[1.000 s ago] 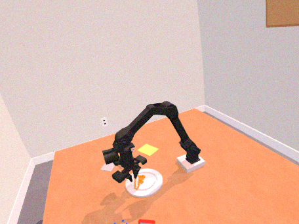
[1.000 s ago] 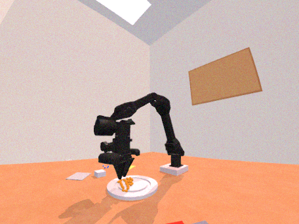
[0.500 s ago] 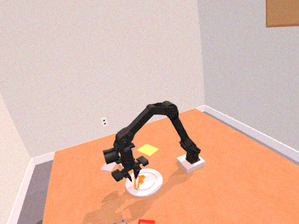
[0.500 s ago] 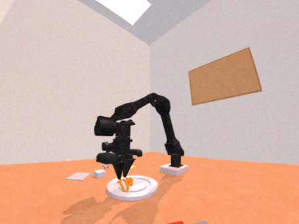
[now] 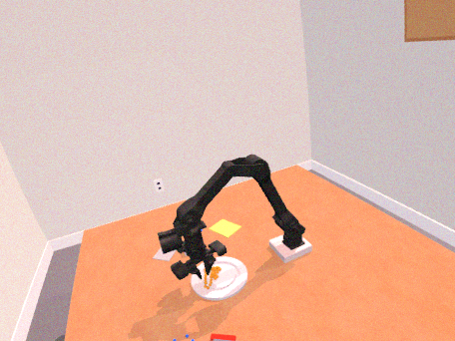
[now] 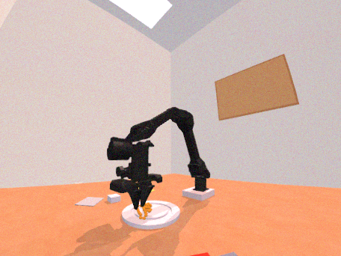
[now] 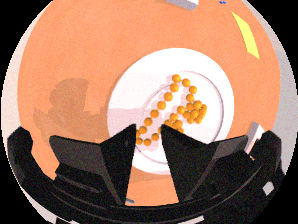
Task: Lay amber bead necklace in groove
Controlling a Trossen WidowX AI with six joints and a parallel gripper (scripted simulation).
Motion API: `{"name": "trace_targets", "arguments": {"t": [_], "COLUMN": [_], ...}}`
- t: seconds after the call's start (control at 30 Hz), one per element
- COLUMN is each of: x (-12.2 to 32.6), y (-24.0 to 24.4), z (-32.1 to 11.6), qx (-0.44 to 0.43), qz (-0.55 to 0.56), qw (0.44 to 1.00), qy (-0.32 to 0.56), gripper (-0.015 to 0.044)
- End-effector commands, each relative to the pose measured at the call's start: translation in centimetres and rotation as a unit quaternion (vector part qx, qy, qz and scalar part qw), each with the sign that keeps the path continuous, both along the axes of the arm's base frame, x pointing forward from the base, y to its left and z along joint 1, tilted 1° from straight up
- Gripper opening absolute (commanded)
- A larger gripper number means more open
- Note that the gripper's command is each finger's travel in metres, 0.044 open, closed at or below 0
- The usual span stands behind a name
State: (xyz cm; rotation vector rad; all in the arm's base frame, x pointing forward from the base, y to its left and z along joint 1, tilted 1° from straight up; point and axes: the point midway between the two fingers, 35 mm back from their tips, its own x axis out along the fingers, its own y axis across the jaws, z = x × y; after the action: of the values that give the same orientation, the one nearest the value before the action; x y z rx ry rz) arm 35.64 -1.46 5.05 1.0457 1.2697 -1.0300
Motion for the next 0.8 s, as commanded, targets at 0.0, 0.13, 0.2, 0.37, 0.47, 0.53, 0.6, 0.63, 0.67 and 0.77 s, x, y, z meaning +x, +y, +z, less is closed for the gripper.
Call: {"name": "trace_targets", "arguments": {"t": [0.0,0.13,0.2,0.37,0.47,0.53,0.6,0.63,0.67,0.77], "x": [0.0,0.0,0.0,0.0,0.0,0.0,0.0,0.0,0.0,0.0], "y": [0.0,0.0,0.0,0.0,0.0,0.0,0.0,0.0,0.0,0.0], "z": [-0.7,-1.3,-1.6,-2.0,-1.8,-1.8,-1.8,-1.8,-1.8,-1.8], "qx": [0.001,0.001,0.001,0.002,0.0,0.0,0.0,0.0,0.0,0.0], "qz": [-0.003,-0.003,-0.004,-0.005,-0.001,-0.001,-0.001,-0.001,-0.001,-0.001], "qw": [1.0,1.0,1.0,1.0,1.0,1.0,1.0,1.0,1.0,1.0], "qy": [-0.001,-0.001,0.0,0.0,0.002,0.002,0.002,0.002,0.002,0.002], "gripper": [0.012,0.012,0.012,0.012,0.01,0.0087,0.0073,0.0067,0.006,0.004]}}
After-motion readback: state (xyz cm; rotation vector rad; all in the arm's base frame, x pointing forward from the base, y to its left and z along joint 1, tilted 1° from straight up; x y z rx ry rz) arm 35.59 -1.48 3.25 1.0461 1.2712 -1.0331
